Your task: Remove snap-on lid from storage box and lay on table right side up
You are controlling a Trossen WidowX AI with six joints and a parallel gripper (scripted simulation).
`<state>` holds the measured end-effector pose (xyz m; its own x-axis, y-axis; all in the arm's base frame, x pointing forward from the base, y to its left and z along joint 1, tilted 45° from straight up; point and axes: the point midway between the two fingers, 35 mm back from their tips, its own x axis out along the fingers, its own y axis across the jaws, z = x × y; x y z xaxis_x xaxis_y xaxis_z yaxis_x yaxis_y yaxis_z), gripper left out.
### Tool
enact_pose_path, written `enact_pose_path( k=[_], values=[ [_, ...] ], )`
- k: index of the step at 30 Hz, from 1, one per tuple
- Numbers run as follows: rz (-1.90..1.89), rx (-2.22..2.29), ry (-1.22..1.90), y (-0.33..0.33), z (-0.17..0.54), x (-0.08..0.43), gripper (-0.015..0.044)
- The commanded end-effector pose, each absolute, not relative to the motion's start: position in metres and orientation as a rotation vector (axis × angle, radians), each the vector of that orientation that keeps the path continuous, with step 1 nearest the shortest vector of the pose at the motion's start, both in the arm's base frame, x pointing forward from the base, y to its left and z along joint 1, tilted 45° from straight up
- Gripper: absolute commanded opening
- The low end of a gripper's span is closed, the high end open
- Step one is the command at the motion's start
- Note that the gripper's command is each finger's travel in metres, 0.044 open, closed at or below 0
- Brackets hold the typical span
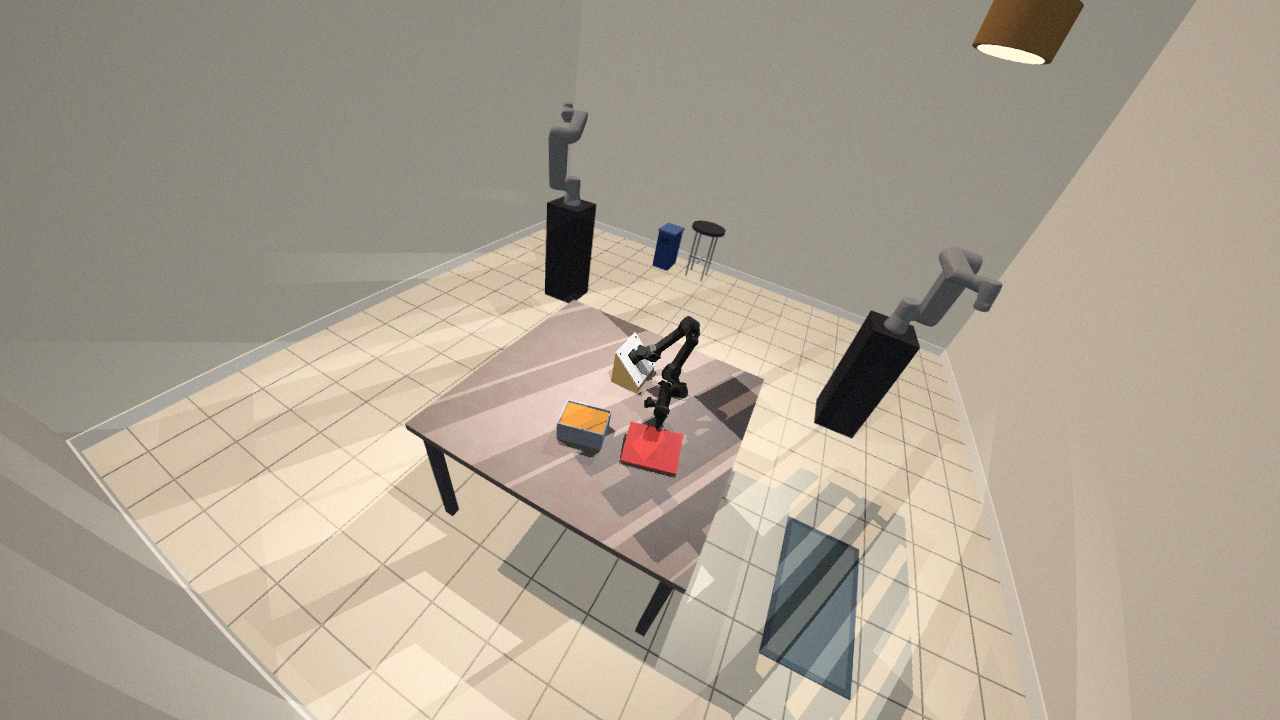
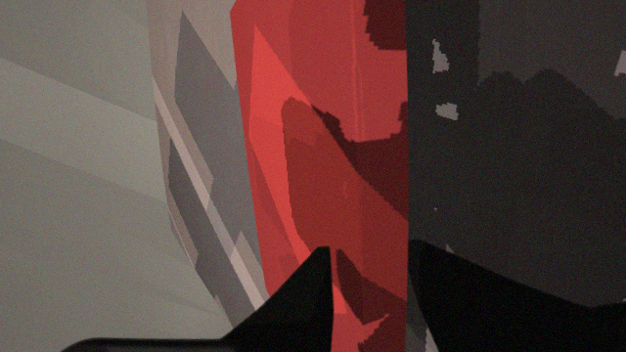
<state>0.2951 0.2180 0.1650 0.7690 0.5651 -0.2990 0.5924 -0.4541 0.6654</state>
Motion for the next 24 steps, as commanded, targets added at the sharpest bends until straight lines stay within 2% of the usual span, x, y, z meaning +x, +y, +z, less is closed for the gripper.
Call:
enact_pose_path(
  k=[1,3,5,11,24],
  values=[
    [-0.041,2.162,0.862,0.218,0.168,0.296,0.0210],
    [-0.041,2.162,0.862,0.218,0.168,0.296,0.0263],
    [-0.041,2.162,0.862,0.218,0.168,0.296,0.0275],
    [-0.042,2.162,0.863,0.216,0.163,0.285,0.0433],
    [-0.043,2.163,0.864,0.212,0.157,0.259,0.0440]
  ],
)
